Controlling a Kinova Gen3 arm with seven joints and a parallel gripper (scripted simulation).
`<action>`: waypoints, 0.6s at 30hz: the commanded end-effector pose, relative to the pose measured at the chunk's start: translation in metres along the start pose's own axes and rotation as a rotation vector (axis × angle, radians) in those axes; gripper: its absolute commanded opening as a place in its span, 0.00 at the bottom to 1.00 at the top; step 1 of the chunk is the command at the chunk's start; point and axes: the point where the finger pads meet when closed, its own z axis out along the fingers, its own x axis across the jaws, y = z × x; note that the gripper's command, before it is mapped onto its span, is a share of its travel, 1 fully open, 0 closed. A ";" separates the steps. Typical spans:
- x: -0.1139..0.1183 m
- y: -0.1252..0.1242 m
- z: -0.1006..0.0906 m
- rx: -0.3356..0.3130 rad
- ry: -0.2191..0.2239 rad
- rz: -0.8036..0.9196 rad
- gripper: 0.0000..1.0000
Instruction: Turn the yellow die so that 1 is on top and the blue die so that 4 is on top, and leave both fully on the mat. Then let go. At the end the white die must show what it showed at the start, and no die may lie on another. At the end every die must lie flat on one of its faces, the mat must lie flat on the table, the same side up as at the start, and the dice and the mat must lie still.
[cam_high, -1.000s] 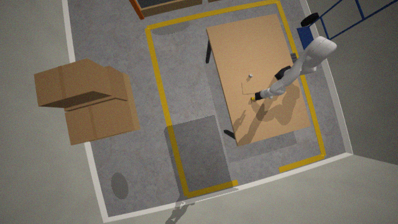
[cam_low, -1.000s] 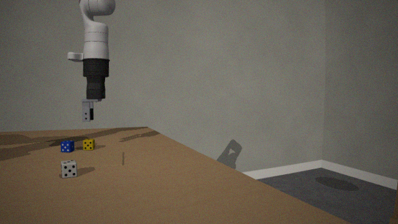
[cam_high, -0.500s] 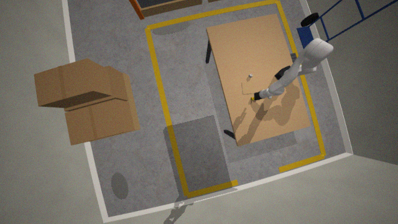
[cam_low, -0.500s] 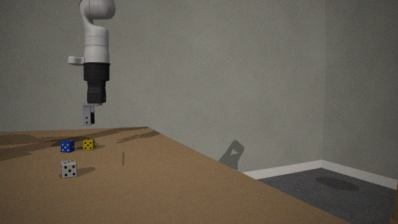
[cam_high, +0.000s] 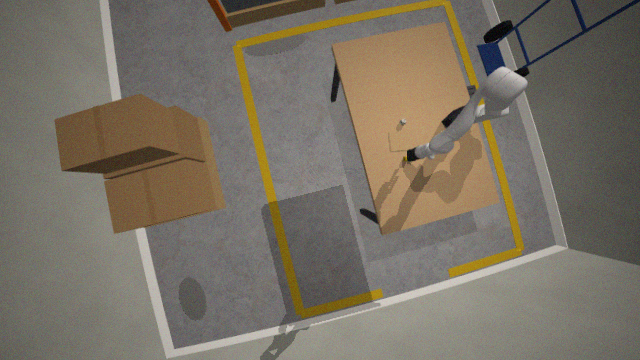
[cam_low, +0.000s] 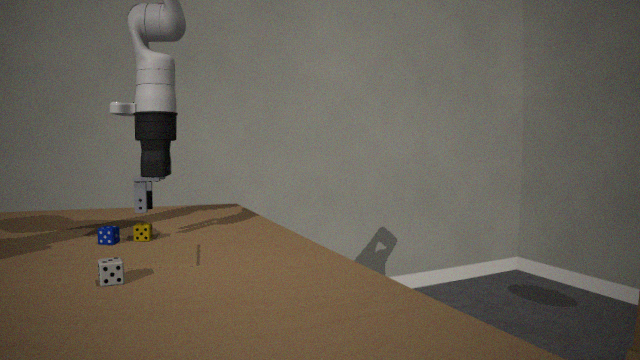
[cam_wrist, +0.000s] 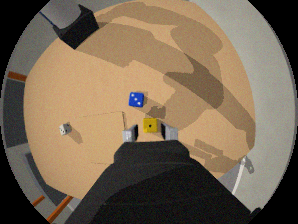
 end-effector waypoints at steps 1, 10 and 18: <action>0.002 -0.003 0.005 0.007 0.001 -0.006 0.87; 0.002 -0.003 0.013 0.007 0.001 -0.006 0.87; 0.002 -0.003 0.017 0.007 0.001 -0.006 0.87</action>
